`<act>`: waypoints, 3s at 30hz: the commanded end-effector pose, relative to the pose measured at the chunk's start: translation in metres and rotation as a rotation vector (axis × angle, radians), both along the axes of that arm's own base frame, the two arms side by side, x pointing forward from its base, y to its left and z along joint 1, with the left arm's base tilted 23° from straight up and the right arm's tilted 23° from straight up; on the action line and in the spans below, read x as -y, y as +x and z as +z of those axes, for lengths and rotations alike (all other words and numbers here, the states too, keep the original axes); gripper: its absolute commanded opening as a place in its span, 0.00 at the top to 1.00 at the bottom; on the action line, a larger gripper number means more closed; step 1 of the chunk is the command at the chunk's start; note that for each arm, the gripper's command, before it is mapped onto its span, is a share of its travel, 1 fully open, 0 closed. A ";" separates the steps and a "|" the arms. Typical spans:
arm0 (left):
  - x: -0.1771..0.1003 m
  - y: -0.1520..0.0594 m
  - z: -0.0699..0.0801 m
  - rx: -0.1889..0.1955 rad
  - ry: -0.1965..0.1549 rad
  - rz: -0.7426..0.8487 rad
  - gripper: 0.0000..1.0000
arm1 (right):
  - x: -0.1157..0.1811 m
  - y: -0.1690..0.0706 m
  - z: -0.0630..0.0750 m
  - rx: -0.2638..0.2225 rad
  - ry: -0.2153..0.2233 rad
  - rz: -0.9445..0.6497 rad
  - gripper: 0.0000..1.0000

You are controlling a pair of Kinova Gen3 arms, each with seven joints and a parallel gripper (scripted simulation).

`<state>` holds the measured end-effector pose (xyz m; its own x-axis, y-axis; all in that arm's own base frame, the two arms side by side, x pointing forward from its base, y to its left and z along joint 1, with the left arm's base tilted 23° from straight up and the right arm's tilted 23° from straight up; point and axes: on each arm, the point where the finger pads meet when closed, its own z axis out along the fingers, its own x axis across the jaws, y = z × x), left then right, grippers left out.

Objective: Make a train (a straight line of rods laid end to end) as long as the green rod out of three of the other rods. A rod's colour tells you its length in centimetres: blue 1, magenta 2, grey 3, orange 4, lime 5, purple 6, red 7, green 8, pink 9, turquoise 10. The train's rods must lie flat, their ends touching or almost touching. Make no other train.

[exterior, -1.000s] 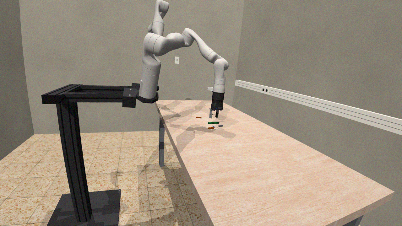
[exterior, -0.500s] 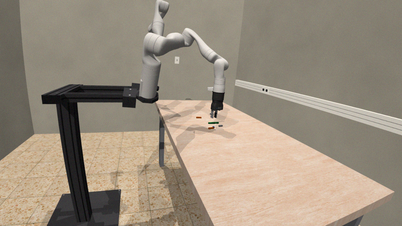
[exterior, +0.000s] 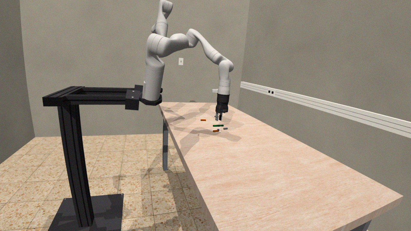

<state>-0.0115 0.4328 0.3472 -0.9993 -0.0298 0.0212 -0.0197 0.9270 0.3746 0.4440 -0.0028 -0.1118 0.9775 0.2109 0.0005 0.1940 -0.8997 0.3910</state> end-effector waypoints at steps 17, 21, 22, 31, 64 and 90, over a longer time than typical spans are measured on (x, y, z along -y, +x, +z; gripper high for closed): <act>0.000 0.000 0.001 0.000 0.002 0.000 0.00 | 0.001 0.001 -0.004 0.001 0.001 0.000 0.46; 0.000 0.000 0.001 0.000 0.002 0.000 0.00 | 0.002 0.001 -0.007 0.001 0.001 0.000 0.46; 0.000 0.000 0.001 0.000 0.002 0.000 0.00 | 0.003 0.001 -0.008 0.001 0.001 0.000 0.46; 0.000 0.000 0.001 0.000 0.002 0.000 0.00 | 0.008 0.003 -0.020 0.001 0.001 0.000 0.46; 0.000 0.000 0.001 0.000 0.002 0.000 0.00 | 0.018 0.005 -0.047 0.001 0.001 0.000 0.46; 0.000 0.000 0.001 0.000 0.002 0.000 0.00 | 0.018 0.005 -0.047 0.001 0.001 0.000 0.46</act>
<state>-0.0115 0.4328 0.3472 -0.9993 -0.0298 0.0212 -0.0197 0.9270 0.3746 0.4486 -0.0219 -0.1598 0.9776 0.2107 0.0003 0.1937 -0.8997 0.3912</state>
